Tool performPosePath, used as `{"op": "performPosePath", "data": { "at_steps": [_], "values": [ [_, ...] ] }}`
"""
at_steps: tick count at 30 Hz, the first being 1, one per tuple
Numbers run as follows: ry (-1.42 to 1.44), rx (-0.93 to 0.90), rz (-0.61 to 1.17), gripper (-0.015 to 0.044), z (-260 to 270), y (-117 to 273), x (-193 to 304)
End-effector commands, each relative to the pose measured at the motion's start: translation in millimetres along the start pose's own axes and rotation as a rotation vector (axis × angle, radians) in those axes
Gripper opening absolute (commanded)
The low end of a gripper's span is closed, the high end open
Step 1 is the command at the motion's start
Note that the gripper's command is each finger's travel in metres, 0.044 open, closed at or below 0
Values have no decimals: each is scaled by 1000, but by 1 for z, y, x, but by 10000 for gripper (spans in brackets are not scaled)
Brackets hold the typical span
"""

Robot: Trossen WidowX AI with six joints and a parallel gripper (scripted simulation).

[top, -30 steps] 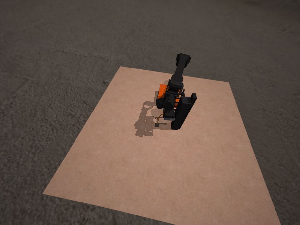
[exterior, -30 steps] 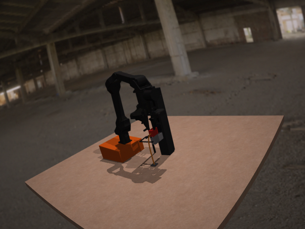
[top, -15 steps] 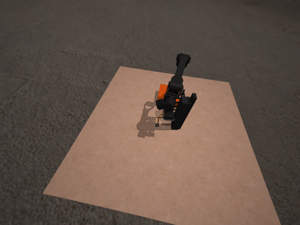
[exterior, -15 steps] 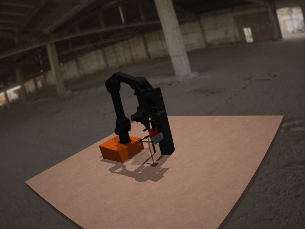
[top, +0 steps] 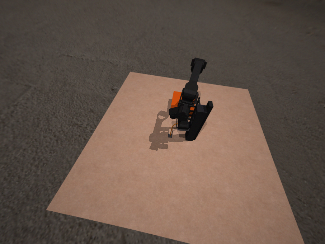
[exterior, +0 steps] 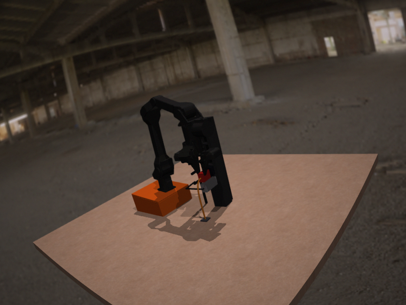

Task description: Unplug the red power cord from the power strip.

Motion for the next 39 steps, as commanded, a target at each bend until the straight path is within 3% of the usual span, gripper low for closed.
{"op": "performPosePath", "data": {
  "at_steps": [1, 30, 39],
  "values": [
    [-1, 0, -6, 0, 0, 0, -6],
    [-3, 2, -13, 0, -6, 3, -51],
    [-4, 2, -13, 236, -6, 3, -46]
  ]
}}
Point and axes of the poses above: the point midway between the two fingers, 35 mm back from their tips, its own y axis back along the fingers, its own z axis across the jaws, x = y × z, the point moved 2 cm from there along y, back along the fingers, and after that the axes turned 5 degrees about y, right-handed, at the moved point
